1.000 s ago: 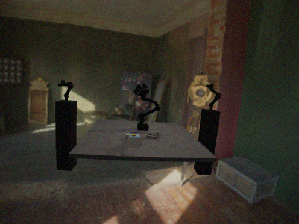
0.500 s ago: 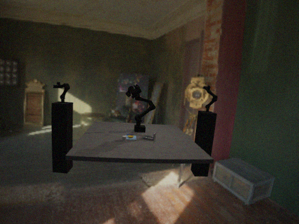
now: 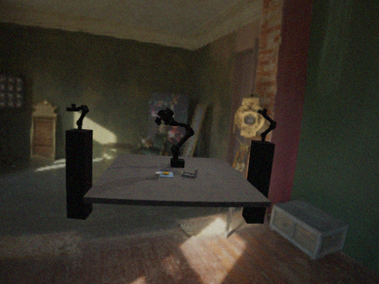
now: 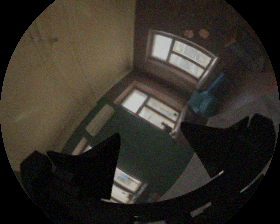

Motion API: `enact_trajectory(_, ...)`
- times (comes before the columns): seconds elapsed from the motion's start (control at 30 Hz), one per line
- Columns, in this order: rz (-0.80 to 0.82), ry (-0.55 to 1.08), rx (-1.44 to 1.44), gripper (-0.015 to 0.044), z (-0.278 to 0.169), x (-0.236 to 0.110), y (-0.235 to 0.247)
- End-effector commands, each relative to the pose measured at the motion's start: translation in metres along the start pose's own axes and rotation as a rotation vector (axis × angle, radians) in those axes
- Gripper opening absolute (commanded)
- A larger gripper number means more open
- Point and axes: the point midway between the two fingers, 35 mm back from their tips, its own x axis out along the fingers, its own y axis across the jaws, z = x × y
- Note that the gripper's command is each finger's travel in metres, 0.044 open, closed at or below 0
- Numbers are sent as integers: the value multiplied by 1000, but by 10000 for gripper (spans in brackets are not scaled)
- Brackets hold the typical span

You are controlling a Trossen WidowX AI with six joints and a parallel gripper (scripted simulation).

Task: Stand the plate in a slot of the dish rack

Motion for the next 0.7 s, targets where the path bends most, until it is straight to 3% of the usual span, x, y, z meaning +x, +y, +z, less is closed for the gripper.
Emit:
enact_trajectory(0.0,-49,21,-19,400,-3,12,-13)
enact_trajectory(0.67,-325,248,-105,400,-52,54,-88)
